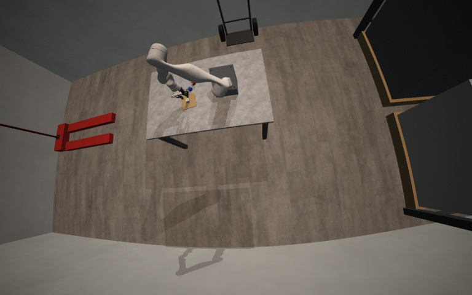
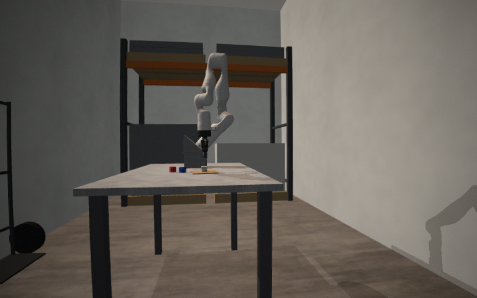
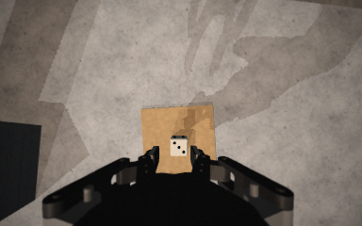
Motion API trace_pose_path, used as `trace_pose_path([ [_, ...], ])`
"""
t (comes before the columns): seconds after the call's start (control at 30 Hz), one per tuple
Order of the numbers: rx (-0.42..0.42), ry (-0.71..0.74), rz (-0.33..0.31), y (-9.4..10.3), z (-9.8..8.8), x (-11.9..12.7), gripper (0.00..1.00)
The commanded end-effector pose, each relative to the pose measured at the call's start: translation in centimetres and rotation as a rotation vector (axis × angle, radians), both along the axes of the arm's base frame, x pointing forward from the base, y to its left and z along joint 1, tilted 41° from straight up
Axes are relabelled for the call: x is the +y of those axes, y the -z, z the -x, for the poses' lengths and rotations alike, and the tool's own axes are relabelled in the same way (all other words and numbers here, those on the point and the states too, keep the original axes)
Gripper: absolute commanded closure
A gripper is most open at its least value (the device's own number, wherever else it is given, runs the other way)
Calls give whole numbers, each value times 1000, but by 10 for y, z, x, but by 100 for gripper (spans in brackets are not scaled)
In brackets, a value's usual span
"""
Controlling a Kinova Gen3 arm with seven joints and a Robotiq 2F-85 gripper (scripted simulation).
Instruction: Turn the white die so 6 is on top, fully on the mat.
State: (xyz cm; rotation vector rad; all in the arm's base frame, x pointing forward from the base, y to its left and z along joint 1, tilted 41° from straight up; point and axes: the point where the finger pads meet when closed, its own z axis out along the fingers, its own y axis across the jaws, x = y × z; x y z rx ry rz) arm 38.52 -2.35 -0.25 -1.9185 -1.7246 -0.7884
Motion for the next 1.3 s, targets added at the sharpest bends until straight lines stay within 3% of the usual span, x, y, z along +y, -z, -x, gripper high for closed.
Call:
trace_pose_path([
  [0.0,-13,16,17,-10,-3,-16,54],
  [0.27,-13,16,17,-14,-2,-19,54],
  [0.3,-13,16,17,-14,-2,-19,0],
  [1.27,-13,16,17,-14,-2,-19,0],
])
